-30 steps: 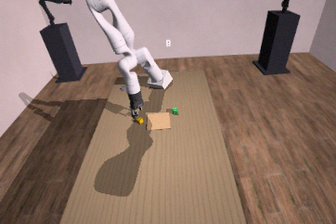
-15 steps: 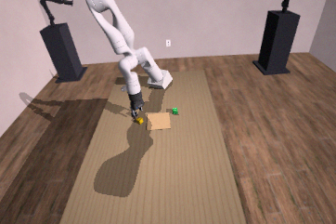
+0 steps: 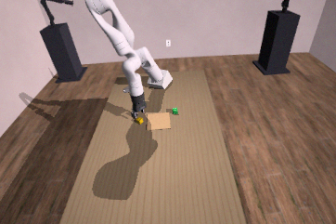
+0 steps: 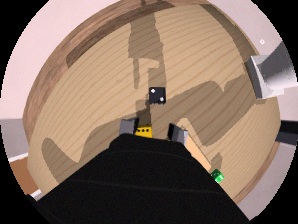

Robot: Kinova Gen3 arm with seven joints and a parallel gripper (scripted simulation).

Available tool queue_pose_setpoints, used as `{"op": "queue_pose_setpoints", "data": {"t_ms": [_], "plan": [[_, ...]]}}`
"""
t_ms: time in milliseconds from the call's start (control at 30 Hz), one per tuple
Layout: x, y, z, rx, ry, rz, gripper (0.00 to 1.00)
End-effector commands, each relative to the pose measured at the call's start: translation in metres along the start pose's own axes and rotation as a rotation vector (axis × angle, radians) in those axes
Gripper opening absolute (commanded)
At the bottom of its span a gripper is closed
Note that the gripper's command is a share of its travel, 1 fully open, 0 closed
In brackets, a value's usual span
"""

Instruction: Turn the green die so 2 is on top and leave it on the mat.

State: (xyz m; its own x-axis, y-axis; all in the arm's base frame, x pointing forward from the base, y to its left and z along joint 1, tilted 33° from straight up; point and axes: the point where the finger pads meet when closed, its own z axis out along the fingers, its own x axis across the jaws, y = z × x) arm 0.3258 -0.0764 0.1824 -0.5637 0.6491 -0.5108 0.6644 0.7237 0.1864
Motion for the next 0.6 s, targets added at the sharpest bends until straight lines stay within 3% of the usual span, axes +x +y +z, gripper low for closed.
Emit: {"op": "queue_pose_setpoints", "data": {"t_ms": [0, 267, 567], "plan": [[-0.001, 0.022, 0.001, -0.010, 0.003, -0.015, 1.00], [-0.004, 0.042, 0.001, -0.010, 0.003, -0.015, 1.00], [-0.005, 0.044, 0.001, -0.010, 0.003, -0.015, 1.00]]}}
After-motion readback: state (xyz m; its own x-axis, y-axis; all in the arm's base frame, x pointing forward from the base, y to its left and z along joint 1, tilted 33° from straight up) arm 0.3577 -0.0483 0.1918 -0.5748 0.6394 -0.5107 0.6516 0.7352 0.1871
